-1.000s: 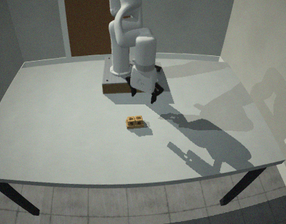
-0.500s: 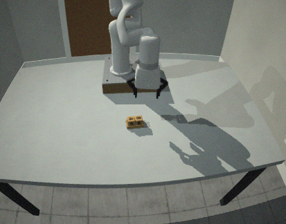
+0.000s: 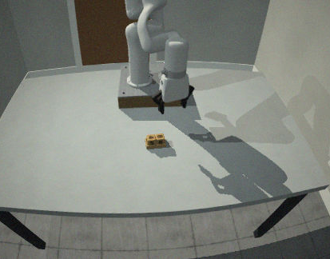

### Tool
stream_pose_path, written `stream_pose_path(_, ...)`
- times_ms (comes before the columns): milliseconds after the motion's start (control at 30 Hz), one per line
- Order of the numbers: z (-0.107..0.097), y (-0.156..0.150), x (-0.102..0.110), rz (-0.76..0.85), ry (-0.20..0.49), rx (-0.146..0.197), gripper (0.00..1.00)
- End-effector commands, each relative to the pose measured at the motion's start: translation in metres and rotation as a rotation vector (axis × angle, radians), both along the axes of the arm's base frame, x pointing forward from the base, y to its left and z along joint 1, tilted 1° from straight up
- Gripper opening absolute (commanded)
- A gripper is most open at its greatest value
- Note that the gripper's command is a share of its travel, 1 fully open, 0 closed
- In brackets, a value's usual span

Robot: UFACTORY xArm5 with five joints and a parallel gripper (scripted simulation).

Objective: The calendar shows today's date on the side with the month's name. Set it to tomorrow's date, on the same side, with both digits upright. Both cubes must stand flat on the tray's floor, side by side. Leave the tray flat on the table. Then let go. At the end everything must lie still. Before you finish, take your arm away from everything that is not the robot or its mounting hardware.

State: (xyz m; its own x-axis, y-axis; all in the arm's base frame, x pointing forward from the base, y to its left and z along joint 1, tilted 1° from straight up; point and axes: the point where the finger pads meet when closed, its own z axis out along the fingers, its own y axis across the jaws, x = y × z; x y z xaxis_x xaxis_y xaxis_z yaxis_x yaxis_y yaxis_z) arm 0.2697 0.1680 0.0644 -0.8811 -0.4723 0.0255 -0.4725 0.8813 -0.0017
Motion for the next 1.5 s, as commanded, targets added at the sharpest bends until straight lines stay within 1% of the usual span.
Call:
stream_pose_path(0,0.000,0.003,-0.003,0.111,-0.002,0.004,1.00)
stream_pose_path(33,0.000,0.003,-0.003,0.119,-0.002,0.004,1.00)
stream_pose_path(100,0.000,0.006,-0.008,0.248,0.000,0.006,1.00)
stream_pose_path(233,-0.001,0.008,-0.012,0.335,0.001,0.008,1.00)
stream_pose_path(267,-0.001,0.009,-0.014,0.393,0.002,0.009,1.00)
stream_pose_path(300,-0.001,0.009,-0.014,0.396,0.002,0.009,1.00)
stream_pose_path(333,-0.001,0.011,-0.016,0.452,0.002,0.010,1.00)
stream_pose_path(467,-0.002,0.013,-0.021,0.577,0.004,0.012,1.00)
stream_pose_path(567,-0.002,0.013,-0.022,0.583,0.004,0.012,1.00)
stream_pose_path(700,-0.003,0.015,-0.025,0.676,0.006,0.013,1.00)
stream_pose_path(933,-0.003,0.015,-0.026,0.700,0.006,0.014,1.00)
stream_pose_path(1133,-0.009,0.015,-0.027,0.709,0.005,0.014,1.00)
stream_pose_path(1467,-0.050,0.013,-0.027,0.712,0.005,0.015,1.00)
